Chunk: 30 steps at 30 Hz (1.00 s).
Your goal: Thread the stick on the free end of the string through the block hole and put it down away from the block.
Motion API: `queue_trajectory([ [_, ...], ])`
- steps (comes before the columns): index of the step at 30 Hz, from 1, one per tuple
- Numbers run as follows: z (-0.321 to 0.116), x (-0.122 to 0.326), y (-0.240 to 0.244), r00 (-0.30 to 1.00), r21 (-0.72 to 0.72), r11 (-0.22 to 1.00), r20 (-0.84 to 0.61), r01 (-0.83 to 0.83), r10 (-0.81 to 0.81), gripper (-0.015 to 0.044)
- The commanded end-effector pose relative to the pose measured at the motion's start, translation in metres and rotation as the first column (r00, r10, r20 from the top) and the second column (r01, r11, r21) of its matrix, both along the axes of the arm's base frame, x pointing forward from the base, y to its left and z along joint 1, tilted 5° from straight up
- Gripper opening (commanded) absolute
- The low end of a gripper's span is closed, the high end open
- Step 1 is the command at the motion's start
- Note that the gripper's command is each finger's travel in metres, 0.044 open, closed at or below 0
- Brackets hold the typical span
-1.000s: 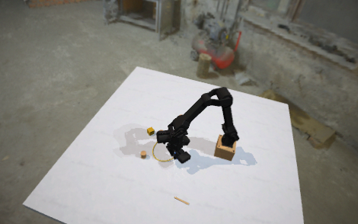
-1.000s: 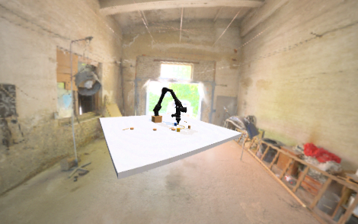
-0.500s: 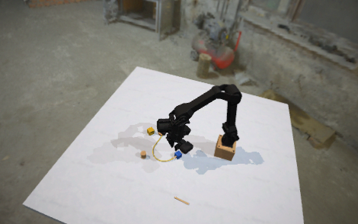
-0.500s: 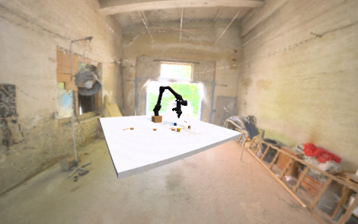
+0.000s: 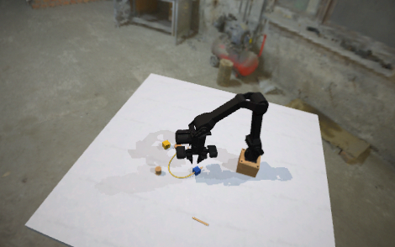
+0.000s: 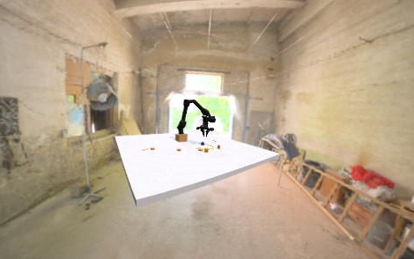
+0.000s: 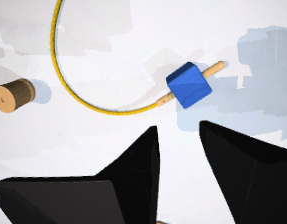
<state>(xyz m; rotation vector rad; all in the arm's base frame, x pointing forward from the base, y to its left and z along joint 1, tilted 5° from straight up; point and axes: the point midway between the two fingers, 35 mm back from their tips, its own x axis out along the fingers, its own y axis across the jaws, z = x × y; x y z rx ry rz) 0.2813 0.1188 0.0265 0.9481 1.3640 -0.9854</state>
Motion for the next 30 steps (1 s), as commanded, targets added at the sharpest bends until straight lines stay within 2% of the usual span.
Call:
queue_trajectory([
  [1, 0.001, -0.014, -0.014, 0.724, 0.017, 0.724, -0.014, -0.690, 0.690, 0.0123],
  [4, 0.002, -0.018, -0.018, 0.530, 0.028, 0.530, -0.015, -0.848, 0.848, 0.0123],
  [10, 0.002, -0.023, -0.022, 0.180, 0.046, 0.180, -0.009, -0.983, 0.984, 0.0123],
  [15, 0.002, -0.028, -0.027, -0.133, 0.060, -0.133, 0.001, -0.989, 0.991, 0.0123],
  [21, 0.001, -0.032, -0.031, -0.475, 0.070, -0.475, 0.020, -0.877, 0.880, 0.0123],
  [30, 0.001, -0.033, -0.031, -0.487, 0.070, -0.487, 0.021, -0.870, 0.873, 0.0123],
])
